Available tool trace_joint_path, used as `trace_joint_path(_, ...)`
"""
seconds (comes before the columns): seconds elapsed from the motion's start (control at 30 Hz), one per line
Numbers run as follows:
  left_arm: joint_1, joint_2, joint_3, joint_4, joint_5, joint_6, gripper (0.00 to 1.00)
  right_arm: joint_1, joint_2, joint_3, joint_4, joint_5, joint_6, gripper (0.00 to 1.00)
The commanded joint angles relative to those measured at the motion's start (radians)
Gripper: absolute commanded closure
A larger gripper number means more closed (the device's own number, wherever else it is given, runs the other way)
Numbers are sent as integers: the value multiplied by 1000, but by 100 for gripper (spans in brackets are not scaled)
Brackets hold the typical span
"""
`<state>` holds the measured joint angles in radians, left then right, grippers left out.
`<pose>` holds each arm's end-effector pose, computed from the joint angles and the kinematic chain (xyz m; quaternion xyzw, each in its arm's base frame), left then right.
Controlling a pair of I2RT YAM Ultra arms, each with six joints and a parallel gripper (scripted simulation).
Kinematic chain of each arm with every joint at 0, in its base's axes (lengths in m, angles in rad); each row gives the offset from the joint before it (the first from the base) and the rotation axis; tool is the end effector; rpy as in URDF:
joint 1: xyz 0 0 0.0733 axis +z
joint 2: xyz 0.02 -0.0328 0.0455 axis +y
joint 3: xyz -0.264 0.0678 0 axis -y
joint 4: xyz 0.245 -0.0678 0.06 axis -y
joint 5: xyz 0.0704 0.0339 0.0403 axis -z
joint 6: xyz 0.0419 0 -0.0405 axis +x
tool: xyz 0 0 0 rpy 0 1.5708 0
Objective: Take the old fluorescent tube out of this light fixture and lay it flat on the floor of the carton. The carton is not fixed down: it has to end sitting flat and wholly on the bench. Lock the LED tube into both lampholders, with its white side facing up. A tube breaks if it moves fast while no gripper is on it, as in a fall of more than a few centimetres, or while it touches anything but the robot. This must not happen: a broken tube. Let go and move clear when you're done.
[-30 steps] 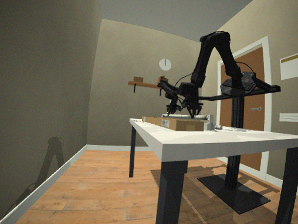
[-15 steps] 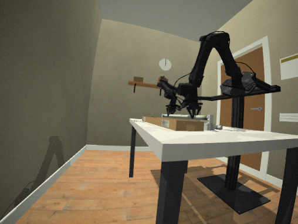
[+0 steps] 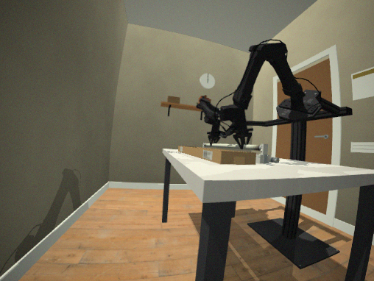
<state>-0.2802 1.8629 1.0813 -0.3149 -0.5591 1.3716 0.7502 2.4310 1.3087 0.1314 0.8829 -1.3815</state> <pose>0.3528 -0.0772 0.1473 0.6429 0.6810 0.3464 0.0538 0.3384 0.2726 0.0150 -0.6992 0.5260 -0.4694 0.1186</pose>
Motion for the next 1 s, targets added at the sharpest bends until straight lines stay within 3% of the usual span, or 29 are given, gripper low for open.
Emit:
trace_joint_path(0.0,-3,17,55,-78,30,-20,89,-8,7,50,-131,-41,56,89)
trace_joint_path(0.13,-4,36,101,-139,38,-37,89,0,29,96,-221,-50,94,89)
trace_joint_path(0.23,-11,35,103,-104,34,-24,89,13,33,107,-183,-46,80,89)
trace_joint_path(0.7,7,107,261,-346,71,-91,89,-8,52,264,-503,-95,208,89)
trace_joint_path(0.8,2,104,262,-311,67,-78,89,3,56,273,-462,-88,195,89)
trace_joint_path(0.97,3,117,297,-361,76,-86,89,-6,66,309,-528,-100,218,89)
